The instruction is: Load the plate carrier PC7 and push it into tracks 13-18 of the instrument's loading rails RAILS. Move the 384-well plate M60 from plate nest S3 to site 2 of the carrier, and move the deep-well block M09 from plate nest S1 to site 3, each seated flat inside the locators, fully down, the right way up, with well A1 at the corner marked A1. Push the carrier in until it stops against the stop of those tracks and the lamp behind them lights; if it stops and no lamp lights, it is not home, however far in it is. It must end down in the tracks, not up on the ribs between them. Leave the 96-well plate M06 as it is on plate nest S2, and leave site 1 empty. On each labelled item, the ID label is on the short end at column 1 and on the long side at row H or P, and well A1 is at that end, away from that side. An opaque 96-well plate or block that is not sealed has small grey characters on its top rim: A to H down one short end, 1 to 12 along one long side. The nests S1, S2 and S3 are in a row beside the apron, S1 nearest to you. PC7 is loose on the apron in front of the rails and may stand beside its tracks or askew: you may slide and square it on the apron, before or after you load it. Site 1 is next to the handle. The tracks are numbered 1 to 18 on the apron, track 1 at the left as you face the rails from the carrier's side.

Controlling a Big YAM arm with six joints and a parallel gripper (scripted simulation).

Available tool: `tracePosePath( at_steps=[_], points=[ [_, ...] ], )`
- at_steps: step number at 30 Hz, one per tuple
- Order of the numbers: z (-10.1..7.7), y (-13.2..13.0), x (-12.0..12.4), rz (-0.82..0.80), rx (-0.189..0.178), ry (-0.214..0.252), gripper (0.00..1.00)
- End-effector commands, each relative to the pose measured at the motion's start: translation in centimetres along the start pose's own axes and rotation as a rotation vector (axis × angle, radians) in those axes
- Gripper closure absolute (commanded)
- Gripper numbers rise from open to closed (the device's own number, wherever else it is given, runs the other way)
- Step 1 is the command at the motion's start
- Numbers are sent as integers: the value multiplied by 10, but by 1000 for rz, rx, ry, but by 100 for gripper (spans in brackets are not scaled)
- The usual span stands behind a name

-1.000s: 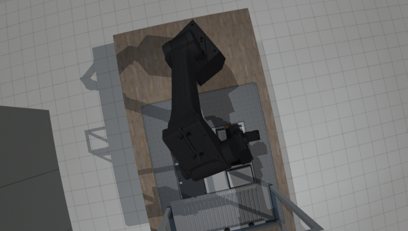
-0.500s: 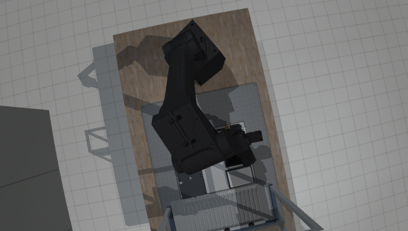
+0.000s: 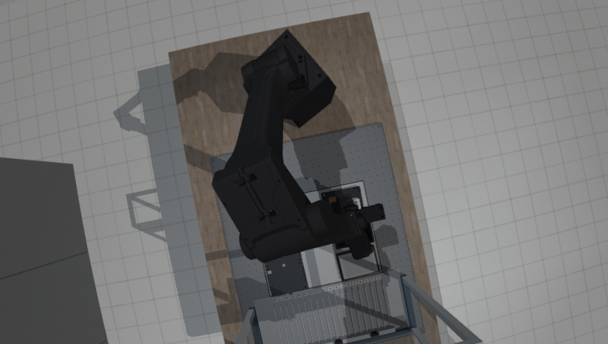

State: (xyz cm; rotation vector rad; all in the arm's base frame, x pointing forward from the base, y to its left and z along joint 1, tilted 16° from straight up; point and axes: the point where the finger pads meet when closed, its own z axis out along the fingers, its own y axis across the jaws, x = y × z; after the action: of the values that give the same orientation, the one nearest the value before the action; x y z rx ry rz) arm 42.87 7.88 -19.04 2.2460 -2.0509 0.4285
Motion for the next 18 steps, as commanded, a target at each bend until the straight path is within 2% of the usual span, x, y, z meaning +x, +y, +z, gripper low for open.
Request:
tracePosePath(
  at_steps=[1,18],
  points=[
    [-14,-26,11,-5,34,-11,100],
    [-16,-68,59,-5,40,-6,100]
  ],
)
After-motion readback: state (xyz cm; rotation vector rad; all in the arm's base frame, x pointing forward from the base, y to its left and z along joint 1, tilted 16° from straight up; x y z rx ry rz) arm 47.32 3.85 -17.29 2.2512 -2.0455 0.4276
